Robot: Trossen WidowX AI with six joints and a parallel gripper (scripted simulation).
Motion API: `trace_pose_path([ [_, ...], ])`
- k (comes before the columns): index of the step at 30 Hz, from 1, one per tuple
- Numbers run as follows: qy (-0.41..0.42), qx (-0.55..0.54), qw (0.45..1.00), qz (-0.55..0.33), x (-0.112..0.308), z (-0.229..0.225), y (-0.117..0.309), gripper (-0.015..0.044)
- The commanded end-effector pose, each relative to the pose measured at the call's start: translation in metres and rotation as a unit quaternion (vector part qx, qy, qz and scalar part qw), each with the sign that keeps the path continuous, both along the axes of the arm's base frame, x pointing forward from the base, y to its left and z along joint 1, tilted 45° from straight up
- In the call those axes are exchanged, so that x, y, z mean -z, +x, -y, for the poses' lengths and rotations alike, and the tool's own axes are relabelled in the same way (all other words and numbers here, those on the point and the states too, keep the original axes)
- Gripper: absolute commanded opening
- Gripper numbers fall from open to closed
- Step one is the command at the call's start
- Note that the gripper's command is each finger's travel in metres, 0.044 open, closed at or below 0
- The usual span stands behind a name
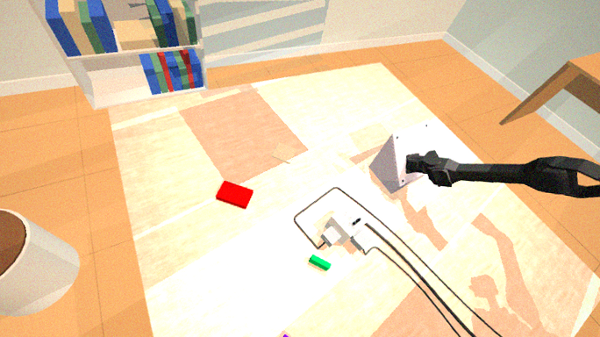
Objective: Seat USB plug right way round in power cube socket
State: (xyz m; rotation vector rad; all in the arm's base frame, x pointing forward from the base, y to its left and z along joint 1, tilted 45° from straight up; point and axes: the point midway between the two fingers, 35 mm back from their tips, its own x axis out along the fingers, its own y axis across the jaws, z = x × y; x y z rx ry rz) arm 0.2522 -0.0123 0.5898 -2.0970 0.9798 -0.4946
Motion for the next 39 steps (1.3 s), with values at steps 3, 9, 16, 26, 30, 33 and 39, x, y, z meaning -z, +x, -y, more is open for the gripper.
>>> trace_pose_path([
  [3,0.017,-0.017,0.999,0.027,0.005,-0.003,0.012,0.044],
  [9,0.085,-0.12,0.987,0.064,0.052,-0.03,0.079,0.044],
  [16,0.282,-0.186,0.939,0.065,0.142,-0.054,0.145,0.044],
  [26,0.55,-0.116,0.827,0.034,0.259,-0.064,0.174,0.044],
  [30,0.653,-0.036,0.757,0.023,0.307,-0.066,0.172,0.044],
  [33,0.722,0.046,0.691,0.019,0.342,-0.067,0.165,0.044],
  [39,0.811,0.256,0.525,0.027,0.404,-0.07,0.14,0.044],
])
